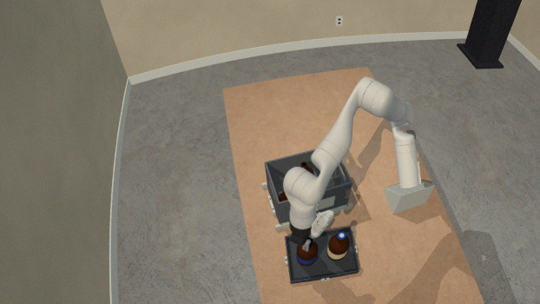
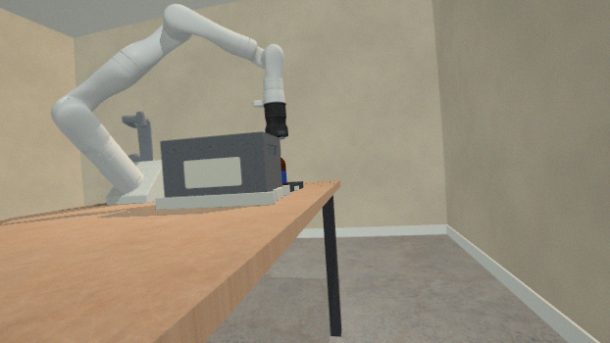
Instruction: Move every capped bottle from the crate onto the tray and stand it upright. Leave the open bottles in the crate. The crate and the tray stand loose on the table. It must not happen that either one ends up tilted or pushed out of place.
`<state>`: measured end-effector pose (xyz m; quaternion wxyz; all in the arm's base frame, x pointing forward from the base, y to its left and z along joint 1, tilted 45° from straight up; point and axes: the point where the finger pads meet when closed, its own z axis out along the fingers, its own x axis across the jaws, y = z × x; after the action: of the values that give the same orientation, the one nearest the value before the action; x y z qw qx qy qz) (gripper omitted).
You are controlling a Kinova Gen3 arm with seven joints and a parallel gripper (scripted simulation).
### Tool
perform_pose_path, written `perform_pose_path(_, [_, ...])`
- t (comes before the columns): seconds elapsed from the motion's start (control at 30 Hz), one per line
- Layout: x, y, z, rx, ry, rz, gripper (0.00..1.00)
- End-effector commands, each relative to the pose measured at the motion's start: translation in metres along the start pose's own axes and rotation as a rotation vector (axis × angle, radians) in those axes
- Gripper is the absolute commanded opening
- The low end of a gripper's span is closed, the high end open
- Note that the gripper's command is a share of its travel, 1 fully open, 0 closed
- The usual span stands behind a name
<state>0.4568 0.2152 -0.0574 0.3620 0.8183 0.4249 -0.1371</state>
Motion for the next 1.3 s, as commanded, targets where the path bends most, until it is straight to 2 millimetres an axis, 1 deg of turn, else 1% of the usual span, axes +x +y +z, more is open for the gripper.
perform_pose_path(0.0, [0.0012,-0.0035,-0.0002,0.003,0.003,0.003,0.00])
perform_pose_path(0.23, [0.0014,-0.0053,0.0005,0.005,0.003,0.004,0.00])
perform_pose_path(0.27, [0.0008,-0.0006,-0.0014,0.000,0.003,0.001,0.00])
perform_pose_path(0.8, [0.0015,-0.0055,0.0001,0.005,0.003,0.004,0.00])
perform_pose_path(0.83, [0.0008,-0.0006,-0.0016,0.000,0.003,0.000,1.00])
perform_pose_path(1.27, [0.0008,-0.0006,-0.0016,0.000,0.003,0.000,1.00])
